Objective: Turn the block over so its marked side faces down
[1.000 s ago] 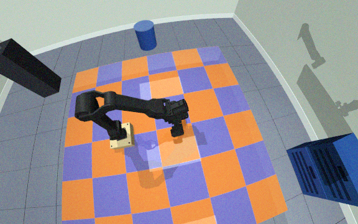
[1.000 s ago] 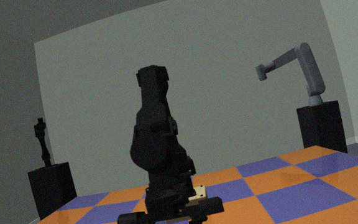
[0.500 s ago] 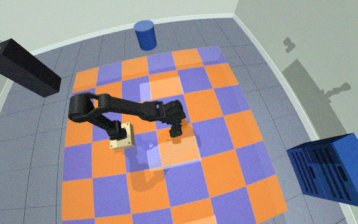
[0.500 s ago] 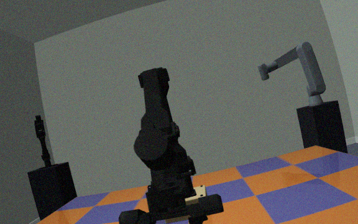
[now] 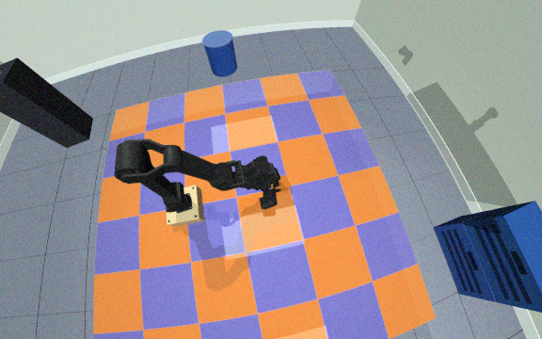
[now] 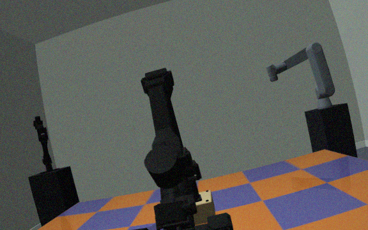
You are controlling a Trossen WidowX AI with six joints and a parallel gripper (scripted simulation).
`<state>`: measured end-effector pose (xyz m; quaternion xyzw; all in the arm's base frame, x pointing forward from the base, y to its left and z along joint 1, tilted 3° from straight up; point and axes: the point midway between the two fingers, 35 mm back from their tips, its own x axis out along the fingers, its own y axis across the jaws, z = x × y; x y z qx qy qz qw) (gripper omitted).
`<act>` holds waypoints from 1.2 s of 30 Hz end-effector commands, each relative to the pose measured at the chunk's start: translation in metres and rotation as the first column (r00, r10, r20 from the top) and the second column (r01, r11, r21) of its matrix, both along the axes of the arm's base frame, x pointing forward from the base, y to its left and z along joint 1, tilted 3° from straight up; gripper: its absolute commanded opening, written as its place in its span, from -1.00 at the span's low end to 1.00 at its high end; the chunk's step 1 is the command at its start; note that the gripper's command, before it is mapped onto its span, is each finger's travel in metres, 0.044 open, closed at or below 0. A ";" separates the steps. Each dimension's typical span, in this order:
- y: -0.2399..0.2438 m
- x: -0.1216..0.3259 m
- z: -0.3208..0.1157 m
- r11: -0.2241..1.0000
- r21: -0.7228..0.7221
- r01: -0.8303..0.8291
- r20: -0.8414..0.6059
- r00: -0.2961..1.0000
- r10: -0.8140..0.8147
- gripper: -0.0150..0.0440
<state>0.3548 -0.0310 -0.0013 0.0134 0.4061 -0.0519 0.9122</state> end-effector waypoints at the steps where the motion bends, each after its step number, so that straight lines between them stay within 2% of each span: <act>1: 0.000 -0.003 -0.008 1.000 -0.011 -0.002 0.040 0.999 0.002 -0.49; 18: 0.000 -0.018 -0.007 0.999 -0.037 -0.001 0.275 0.961 0.011 -0.49; 36: 0.000 -0.020 -0.003 0.999 -0.041 0.000 0.309 0.951 0.013 -0.49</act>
